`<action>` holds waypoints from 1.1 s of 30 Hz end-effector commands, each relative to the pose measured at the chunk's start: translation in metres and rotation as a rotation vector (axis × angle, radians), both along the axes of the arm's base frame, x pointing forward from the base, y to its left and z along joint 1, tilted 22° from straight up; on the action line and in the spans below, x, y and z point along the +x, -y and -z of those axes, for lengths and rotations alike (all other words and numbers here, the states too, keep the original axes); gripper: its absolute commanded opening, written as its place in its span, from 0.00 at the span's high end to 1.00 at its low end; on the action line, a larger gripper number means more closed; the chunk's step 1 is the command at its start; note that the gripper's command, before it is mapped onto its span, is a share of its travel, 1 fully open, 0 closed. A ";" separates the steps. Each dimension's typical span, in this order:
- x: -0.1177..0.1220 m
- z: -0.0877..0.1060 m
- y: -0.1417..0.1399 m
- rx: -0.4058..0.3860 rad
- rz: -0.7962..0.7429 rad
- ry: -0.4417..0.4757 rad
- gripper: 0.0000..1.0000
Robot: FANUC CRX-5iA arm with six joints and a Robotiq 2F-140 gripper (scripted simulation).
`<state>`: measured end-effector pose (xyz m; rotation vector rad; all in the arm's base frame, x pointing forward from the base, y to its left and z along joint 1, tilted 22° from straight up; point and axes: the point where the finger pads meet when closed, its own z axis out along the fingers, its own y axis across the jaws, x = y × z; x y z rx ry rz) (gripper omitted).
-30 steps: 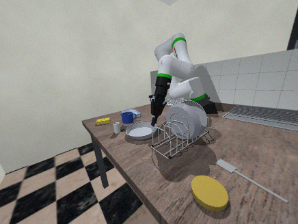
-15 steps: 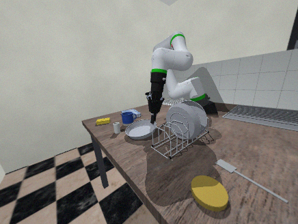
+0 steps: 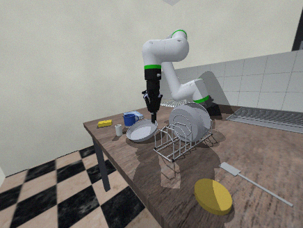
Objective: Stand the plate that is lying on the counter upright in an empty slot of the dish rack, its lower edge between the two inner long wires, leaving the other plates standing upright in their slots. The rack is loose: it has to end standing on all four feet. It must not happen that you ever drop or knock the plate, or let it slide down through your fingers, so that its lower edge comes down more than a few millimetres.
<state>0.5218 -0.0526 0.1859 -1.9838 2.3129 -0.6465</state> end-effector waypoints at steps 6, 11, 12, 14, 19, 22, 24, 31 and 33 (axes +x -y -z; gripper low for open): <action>0.009 -0.019 -0.001 0.025 0.033 -0.127 0.90; 0.012 -0.022 -0.002 0.030 0.040 -0.154 0.90; 0.012 -0.023 -0.002 0.032 0.042 -0.162 0.90; 0.014 -0.026 -0.002 0.035 0.046 -0.177 0.90; 0.016 -0.030 -0.003 0.040 0.053 -0.205 0.90; 0.017 -0.033 -0.003 0.043 0.056 -0.217 0.90; 0.017 -0.034 -0.004 0.044 0.058 -0.223 0.90; 0.018 -0.035 -0.004 0.046 0.060 -0.232 0.90; 0.018 -0.035 -0.004 0.046 0.060 -0.234 0.90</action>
